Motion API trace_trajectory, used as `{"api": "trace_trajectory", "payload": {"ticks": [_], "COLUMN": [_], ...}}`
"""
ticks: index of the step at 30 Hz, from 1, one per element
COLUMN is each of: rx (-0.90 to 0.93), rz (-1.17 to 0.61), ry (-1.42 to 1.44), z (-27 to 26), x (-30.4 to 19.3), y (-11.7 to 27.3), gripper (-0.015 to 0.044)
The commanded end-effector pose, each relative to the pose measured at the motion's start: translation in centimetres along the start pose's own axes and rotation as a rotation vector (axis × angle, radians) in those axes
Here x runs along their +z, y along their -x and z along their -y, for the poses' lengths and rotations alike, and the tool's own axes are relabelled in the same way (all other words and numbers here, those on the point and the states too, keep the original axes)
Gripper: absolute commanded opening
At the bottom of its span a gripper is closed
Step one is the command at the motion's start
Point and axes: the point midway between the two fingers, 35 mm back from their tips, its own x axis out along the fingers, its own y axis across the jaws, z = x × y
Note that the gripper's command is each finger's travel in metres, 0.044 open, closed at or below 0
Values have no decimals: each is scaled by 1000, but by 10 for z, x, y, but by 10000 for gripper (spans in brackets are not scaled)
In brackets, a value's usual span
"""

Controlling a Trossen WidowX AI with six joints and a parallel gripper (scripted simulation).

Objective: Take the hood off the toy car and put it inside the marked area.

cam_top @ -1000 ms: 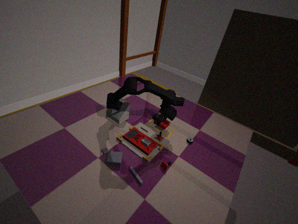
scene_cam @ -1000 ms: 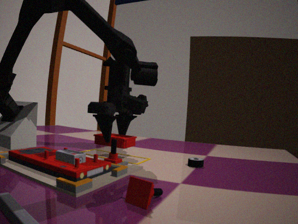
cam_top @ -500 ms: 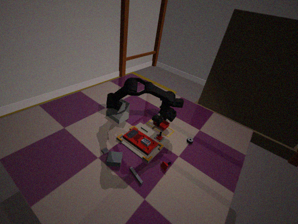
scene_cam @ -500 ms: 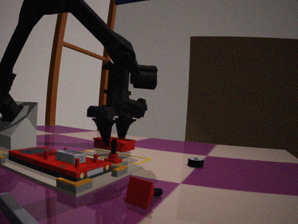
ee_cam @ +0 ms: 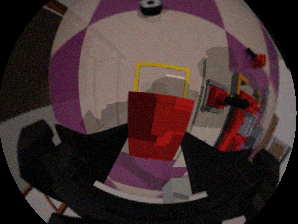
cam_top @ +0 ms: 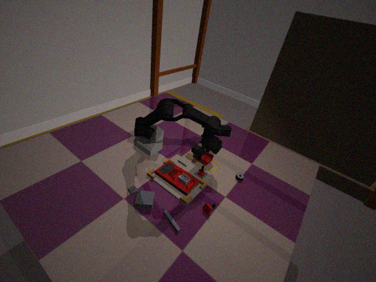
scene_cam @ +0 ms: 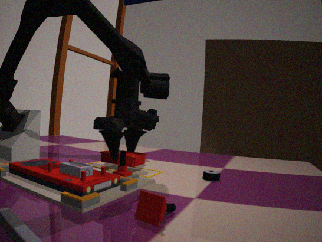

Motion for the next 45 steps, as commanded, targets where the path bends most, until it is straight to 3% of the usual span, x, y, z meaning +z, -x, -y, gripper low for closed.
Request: {"api": "trace_trajectory", "payload": {"ticks": [1, 28, 45], "rx": [-5, -6, -1], "rz": [3, 3, 0], "ry": [6, 6, 0], "z": [1, 1, 0], "x": [0, 0, 0], "y": [-2, -16, -12], "gripper": [0, 0, 440]}}
